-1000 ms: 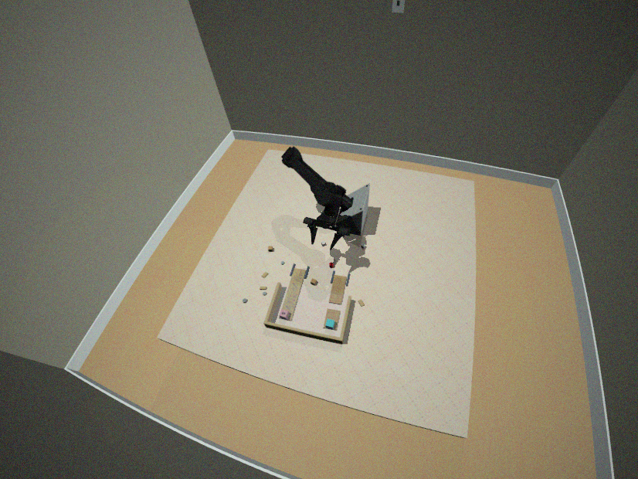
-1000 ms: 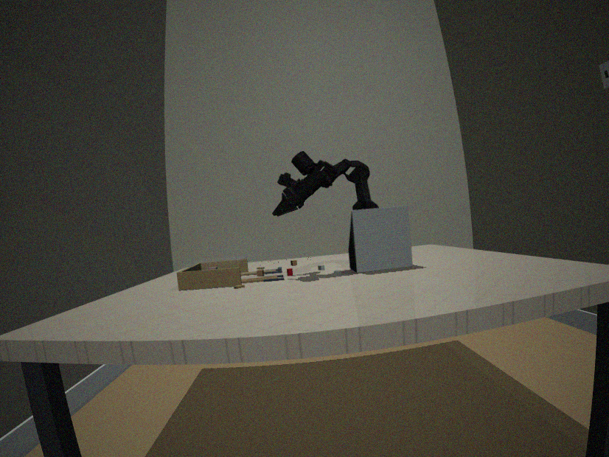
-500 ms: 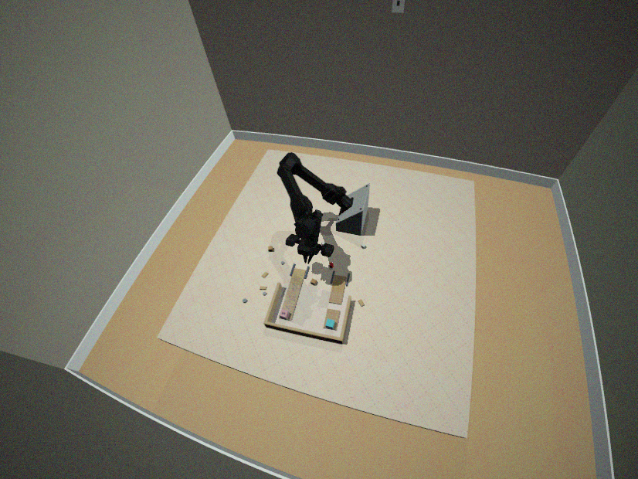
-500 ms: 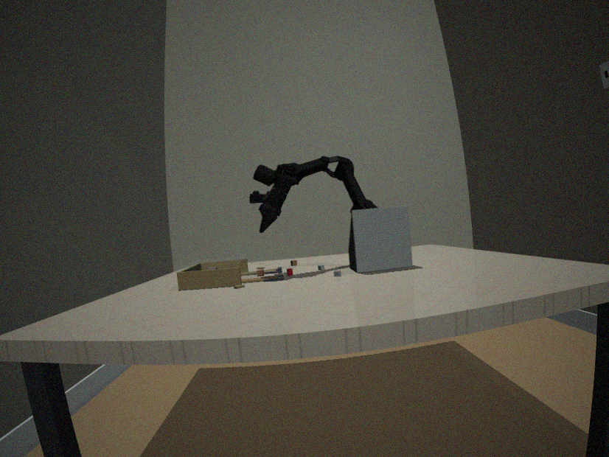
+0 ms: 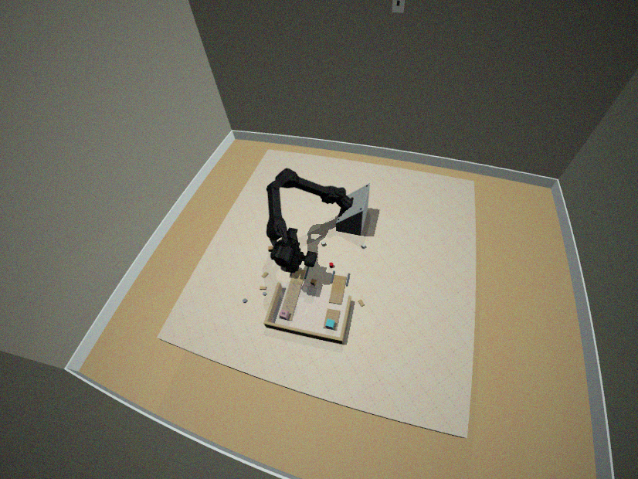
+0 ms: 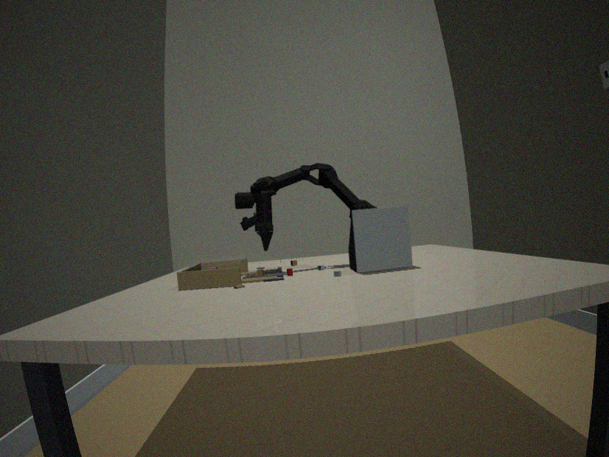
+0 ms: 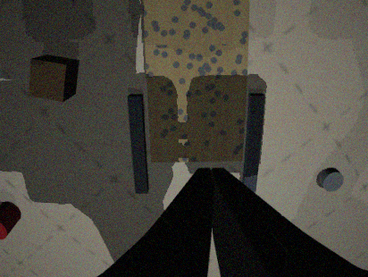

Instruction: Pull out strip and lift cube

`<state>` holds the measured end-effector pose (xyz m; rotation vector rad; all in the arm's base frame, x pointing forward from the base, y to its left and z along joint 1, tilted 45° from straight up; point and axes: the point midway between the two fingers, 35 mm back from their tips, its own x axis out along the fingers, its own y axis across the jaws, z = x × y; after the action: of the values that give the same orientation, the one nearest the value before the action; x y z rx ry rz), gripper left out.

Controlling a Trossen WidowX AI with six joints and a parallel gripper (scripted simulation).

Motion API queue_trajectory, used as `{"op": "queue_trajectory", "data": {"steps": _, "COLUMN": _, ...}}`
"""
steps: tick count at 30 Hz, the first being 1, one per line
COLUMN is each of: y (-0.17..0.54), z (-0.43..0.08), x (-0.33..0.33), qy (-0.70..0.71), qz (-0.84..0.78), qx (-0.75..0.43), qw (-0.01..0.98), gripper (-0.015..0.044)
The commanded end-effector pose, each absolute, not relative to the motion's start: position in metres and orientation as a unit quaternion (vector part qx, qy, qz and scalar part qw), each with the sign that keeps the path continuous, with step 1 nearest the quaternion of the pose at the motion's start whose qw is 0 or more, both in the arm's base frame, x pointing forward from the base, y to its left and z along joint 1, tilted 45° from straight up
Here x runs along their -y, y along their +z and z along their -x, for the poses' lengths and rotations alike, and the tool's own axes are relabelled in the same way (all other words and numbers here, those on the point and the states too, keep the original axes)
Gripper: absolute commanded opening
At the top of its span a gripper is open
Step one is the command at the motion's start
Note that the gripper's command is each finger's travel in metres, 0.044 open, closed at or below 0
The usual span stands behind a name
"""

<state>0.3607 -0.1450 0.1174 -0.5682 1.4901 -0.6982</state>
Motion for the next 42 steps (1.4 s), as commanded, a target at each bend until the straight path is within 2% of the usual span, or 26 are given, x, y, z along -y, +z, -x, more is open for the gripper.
{"op": "queue_trajectory", "data": {"steps": 1, "y": 0.117, "z": -0.358, "x": 0.15, "qy": -0.304, "qz": 0.24, "qx": -0.672, "qw": 0.631, "gripper": 0.0}}
{"op": "queue_trajectory", "data": {"steps": 42, "y": 0.072, "z": -0.355, "x": 0.192, "qy": -0.304, "qz": 0.241, "qx": -0.672, "qw": 0.631, "gripper": 0.0}}
